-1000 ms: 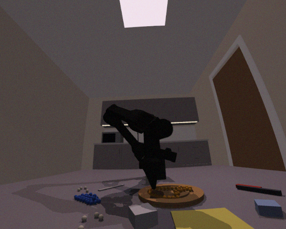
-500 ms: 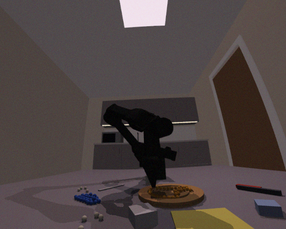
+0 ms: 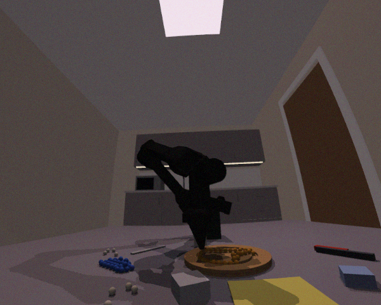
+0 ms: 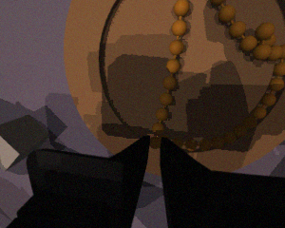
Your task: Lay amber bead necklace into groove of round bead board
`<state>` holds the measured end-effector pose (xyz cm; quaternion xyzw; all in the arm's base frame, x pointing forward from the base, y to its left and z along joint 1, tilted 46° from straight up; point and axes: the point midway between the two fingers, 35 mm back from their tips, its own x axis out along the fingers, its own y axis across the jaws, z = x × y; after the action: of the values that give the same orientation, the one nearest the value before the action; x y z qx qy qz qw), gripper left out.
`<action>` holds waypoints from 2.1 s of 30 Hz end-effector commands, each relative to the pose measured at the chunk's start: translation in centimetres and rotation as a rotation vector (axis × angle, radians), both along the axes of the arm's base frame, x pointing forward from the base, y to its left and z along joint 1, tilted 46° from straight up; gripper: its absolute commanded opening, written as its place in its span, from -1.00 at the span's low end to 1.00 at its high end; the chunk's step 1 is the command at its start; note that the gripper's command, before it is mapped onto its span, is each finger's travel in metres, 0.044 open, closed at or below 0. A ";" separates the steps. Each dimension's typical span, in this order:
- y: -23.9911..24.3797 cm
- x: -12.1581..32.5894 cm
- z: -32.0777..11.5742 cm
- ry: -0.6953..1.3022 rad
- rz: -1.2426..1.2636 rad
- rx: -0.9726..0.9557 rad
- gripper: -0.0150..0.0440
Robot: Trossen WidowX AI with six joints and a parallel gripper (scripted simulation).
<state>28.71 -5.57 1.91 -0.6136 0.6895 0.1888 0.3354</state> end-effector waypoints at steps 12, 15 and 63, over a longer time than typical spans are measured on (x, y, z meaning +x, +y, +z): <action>-0.2 -0.1 -0.2 0.000 -0.001 0.000 0.31; -0.2 -0.1 -0.2 0.000 -0.001 0.000 0.58; 2.3 0.6 0.9 0.069 0.063 0.000 -0.08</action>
<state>29.32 -2.85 3.34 -0.6289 0.6800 0.2168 0.3083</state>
